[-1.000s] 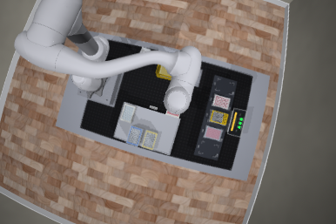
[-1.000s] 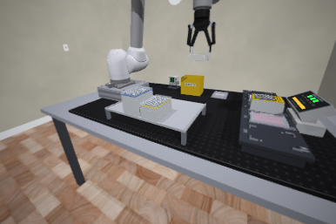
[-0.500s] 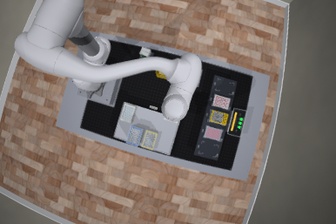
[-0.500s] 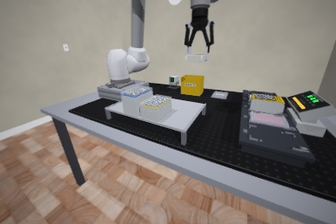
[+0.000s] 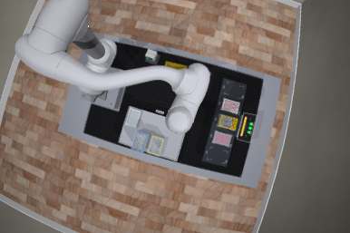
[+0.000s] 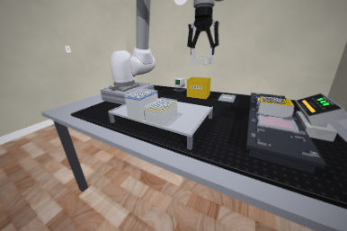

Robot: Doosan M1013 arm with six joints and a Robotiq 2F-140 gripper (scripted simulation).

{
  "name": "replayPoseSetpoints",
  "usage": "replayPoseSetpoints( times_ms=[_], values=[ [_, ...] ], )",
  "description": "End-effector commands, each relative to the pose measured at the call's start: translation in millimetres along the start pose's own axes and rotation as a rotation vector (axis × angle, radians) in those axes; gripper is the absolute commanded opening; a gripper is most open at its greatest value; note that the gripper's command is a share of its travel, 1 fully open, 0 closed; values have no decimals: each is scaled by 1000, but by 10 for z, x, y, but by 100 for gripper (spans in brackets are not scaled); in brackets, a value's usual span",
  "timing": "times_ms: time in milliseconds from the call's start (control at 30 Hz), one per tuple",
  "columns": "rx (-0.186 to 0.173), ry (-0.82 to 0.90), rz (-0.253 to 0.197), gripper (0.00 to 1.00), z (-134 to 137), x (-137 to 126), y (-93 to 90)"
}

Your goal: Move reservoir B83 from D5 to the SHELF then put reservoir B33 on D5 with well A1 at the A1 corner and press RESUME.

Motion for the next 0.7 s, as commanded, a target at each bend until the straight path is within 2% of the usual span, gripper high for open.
replayPoseSetpoints(
  times_ms=[0,667],
  values=[
    [7,-8,-1,0,-37,85,7],
    [7,-8,-1,0,-44,505,6]
  ],
)
Point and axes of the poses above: the point where the finger pads meet when closed, its own y axis back along the fingers, its own z axis across the jaws, x = y × z, the point moved 2 cm from there along y, back along the fingers
